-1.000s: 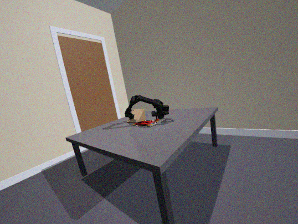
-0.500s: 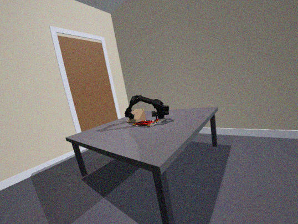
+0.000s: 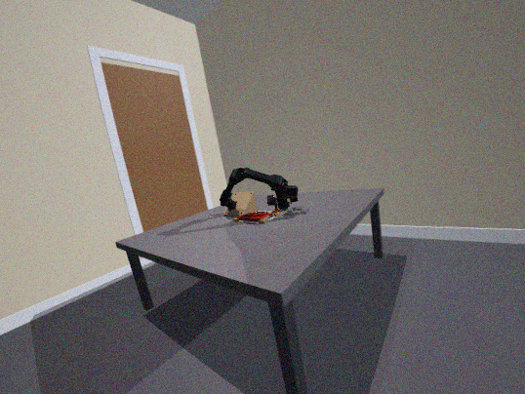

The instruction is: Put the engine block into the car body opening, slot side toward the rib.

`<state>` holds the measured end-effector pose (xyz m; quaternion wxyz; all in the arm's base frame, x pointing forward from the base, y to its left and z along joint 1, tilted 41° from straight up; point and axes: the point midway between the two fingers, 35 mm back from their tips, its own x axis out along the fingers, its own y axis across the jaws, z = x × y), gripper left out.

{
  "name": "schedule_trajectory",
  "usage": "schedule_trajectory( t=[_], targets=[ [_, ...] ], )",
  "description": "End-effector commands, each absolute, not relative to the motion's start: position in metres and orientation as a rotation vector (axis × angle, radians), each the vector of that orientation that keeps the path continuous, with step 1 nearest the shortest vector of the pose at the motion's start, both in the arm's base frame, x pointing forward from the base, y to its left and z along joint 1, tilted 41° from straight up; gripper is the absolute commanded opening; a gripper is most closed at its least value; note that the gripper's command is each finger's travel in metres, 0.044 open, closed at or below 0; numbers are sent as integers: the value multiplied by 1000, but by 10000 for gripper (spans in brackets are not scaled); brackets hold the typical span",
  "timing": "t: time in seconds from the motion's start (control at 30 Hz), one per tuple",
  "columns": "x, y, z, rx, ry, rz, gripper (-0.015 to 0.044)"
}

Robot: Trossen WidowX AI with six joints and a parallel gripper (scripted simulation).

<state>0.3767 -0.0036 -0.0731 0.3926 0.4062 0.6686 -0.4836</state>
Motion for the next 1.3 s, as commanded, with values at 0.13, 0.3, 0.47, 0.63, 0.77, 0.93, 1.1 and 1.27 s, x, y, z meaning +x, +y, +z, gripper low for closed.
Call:
schedule_trajectory(
  t=[0.13,0.3,0.47,0.63,0.77,0.93,1.1,1.27],
  targets=[
    [385,-5,-52,1029,1693,-1230,440],
    [392,-7,-33,1029,1693,-1229,440],
    [393,-7,-31,1029,1693,-1229,440],
    [393,-7,-31,1029,1693,-1229,440],
    [390,-6,-34,1030,1699,-1235,440],
    [390,-6,-34,1030,1699,-1235,440],
    [390,-6,-34,1030,1699,-1235,440],
    [390,-5,-34,1033,1665,-1286,440]
  ],
)
